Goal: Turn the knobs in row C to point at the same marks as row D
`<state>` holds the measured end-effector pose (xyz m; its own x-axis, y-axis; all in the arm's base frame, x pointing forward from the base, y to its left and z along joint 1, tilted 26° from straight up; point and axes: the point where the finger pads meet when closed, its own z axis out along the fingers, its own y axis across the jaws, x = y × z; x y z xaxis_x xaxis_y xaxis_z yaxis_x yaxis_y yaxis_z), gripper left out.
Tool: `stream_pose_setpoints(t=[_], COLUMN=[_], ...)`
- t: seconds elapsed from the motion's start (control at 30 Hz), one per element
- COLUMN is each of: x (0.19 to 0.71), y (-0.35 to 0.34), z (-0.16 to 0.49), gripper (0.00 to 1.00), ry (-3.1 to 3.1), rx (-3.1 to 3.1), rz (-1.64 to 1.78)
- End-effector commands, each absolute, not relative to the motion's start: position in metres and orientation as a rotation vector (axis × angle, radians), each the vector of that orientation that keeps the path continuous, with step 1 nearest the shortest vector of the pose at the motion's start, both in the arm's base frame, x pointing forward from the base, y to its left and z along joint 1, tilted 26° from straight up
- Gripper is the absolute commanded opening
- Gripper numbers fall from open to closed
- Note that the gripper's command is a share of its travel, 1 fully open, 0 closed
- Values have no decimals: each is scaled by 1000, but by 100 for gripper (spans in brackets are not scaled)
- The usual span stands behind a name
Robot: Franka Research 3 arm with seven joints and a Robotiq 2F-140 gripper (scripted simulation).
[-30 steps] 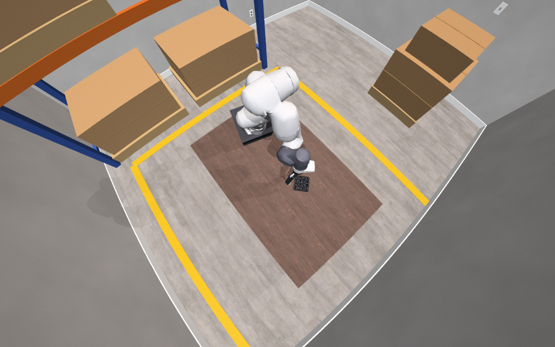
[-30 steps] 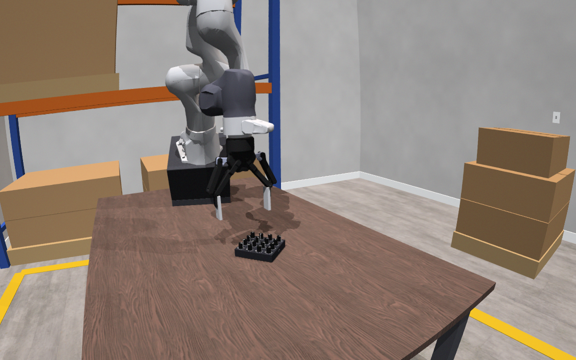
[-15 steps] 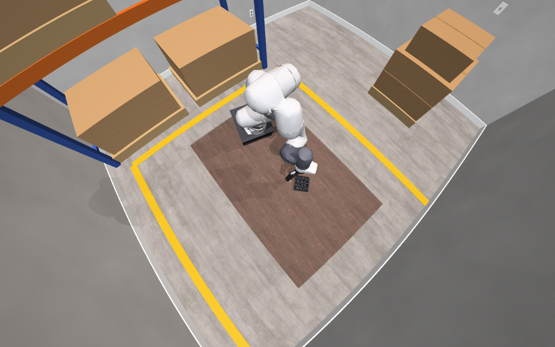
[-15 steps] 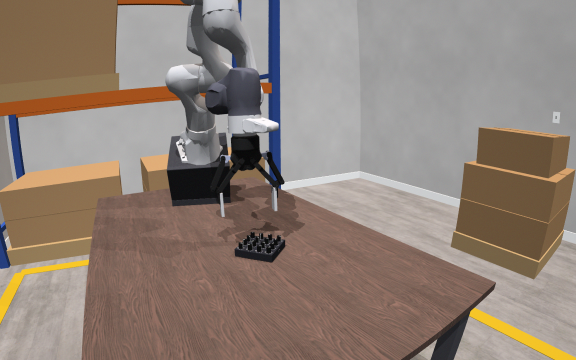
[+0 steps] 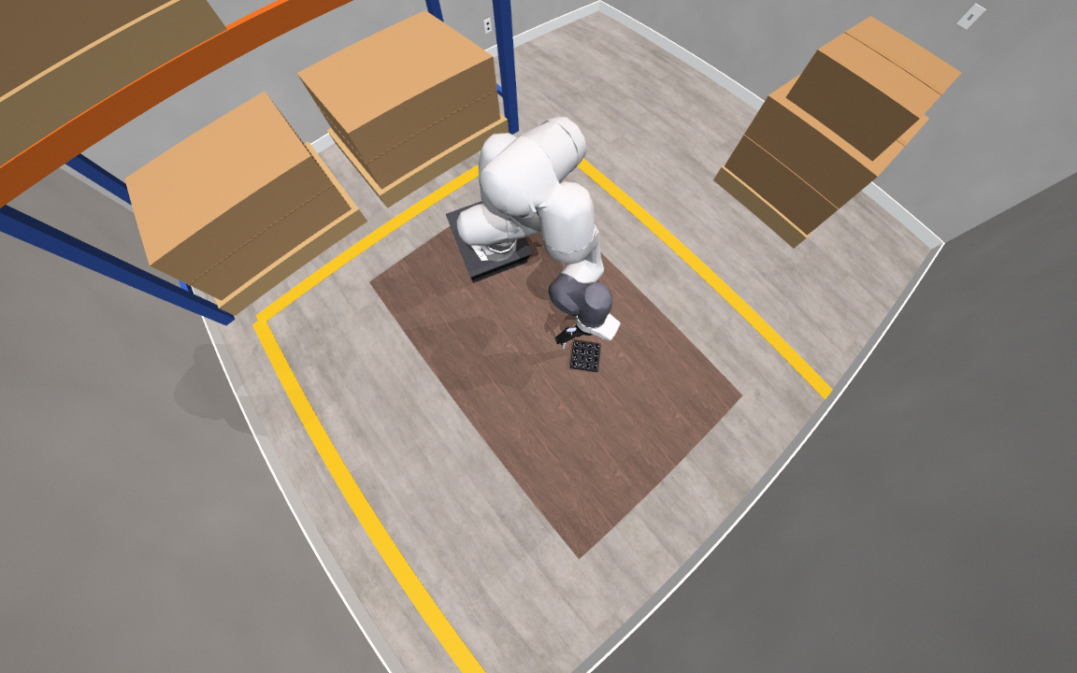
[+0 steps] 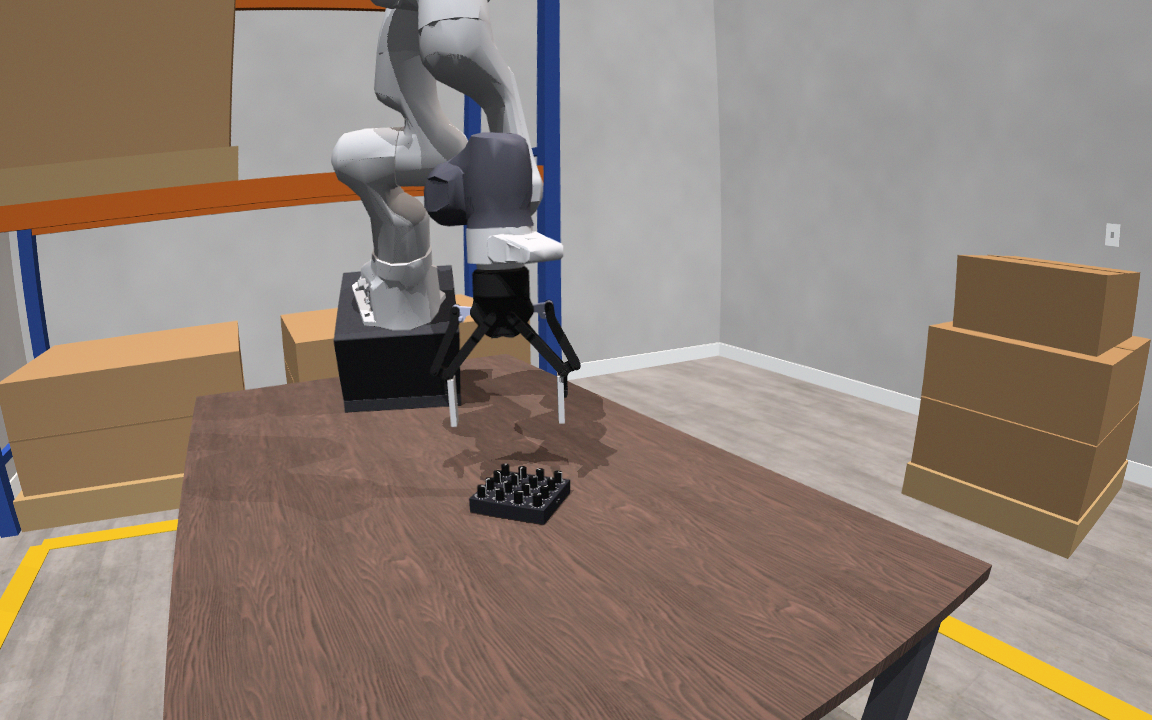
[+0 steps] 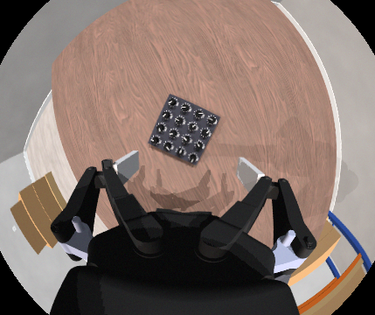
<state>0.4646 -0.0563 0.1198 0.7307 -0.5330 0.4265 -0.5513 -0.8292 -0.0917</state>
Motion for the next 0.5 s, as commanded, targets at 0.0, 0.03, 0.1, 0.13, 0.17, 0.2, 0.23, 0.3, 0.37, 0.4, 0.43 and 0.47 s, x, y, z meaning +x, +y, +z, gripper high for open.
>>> stream_pose_setpoints(t=[0.0,0.03,0.1,0.13,0.17,0.2,0.23,0.3,0.37,0.4,0.43,0.47], x=[466,466,467,467,467,468,468,468,468,469,469,469], y=[-55,-54,-52,-51,-50,-49,-48,-46,-46,-44,-43,-41], z=[121,122,122,122,122,122,123,123,123,123,123,124], gripper=[100,100,100,100,100,100,100,100,100,100,100,100], ry=[-1135,-1160,-1210,-1236,-1261,-1286,-1311,-1361,-1361,-1426,-1452,-1478], rx=[2814,2808,2795,2788,2781,2774,2767,2752,2752,2730,2722,2713], rz=[706,707,708,709,709,710,710,711,711,711,711,711])
